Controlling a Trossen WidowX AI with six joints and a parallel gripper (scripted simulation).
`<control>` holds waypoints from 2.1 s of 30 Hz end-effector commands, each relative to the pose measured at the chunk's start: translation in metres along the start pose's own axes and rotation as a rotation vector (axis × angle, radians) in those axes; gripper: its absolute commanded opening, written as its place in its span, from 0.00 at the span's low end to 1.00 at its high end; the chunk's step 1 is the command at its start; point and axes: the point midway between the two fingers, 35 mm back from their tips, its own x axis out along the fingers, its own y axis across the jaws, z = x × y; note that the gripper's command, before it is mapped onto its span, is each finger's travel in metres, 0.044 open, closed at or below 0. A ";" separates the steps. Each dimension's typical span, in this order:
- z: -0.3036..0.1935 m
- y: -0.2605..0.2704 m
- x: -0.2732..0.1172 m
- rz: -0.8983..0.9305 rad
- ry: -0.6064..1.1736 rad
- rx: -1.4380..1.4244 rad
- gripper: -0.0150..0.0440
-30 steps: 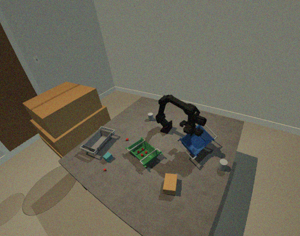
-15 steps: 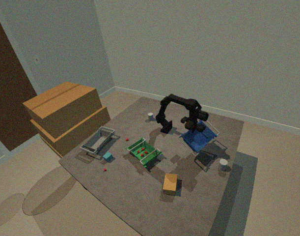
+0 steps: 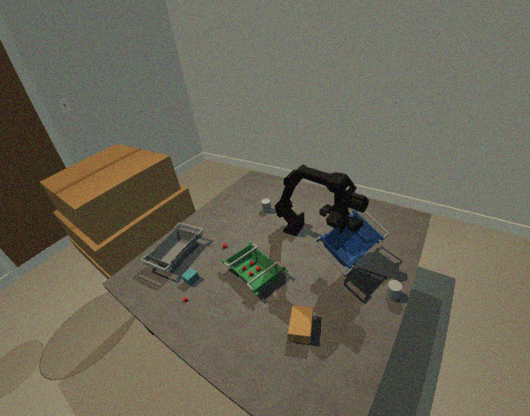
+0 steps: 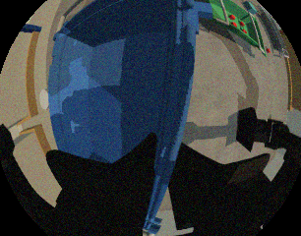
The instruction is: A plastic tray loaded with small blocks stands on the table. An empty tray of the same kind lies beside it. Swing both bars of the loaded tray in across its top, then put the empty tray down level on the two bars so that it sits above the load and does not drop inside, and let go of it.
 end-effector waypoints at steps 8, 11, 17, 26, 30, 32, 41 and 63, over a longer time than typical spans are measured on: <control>-0.001 0.002 -0.006 0.021 0.004 0.005 0.25; -0.001 0.002 -0.006 0.021 0.004 0.005 0.25; 0.014 -0.003 -0.010 0.029 0.005 0.060 0.25; 0.053 -0.017 -0.019 0.048 0.005 0.203 0.25; 0.069 -0.024 -0.022 0.055 0.006 0.268 0.25; 0.078 -0.028 -0.024 0.058 0.005 0.300 0.25; 0.114 -0.048 -0.028 0.072 0.004 0.447 0.25; 0.195 -0.110 -0.030 0.091 -0.006 0.814 0.25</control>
